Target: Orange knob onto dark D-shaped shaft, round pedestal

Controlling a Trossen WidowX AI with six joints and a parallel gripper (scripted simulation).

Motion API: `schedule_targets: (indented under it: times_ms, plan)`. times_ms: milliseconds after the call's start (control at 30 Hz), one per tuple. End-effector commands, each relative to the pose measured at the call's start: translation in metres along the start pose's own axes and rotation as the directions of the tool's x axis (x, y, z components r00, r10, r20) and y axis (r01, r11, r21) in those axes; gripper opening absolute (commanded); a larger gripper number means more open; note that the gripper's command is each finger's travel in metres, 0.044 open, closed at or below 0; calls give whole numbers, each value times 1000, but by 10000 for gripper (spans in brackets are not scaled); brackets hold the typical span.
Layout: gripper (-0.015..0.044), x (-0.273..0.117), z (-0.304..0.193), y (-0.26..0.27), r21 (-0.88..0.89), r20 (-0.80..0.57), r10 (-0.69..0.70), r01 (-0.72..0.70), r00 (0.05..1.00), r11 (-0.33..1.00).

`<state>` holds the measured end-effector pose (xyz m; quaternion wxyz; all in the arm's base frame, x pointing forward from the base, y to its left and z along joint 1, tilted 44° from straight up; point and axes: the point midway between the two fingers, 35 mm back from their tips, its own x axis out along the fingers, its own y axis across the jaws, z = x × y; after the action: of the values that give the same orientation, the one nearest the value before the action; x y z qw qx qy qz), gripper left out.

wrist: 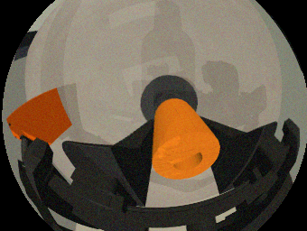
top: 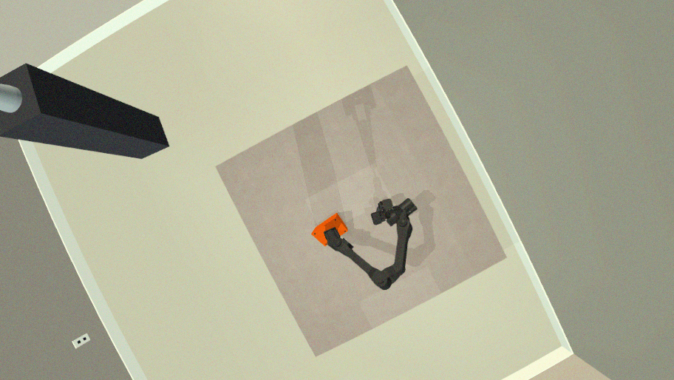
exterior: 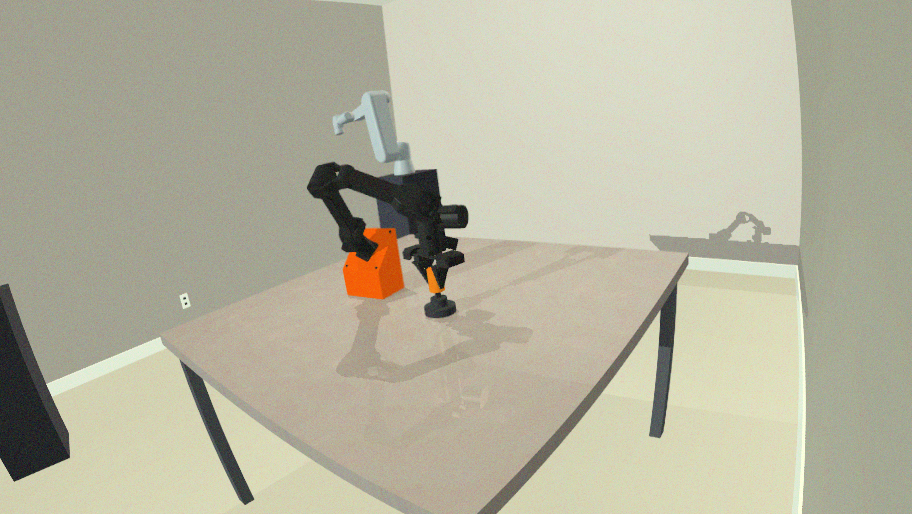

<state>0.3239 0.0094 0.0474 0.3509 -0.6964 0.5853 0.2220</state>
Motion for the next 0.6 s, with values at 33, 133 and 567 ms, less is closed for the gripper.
schedule_targets:
  times_ms: [33,133,567]
  plan:
    - [0,-1,0,0,295,0,-2,2,1000,956]
    - [0,-1,1,1,485,0,-2,2,1000,874]
    - [0,1,1,1,987,0,-2,0,1000,158]
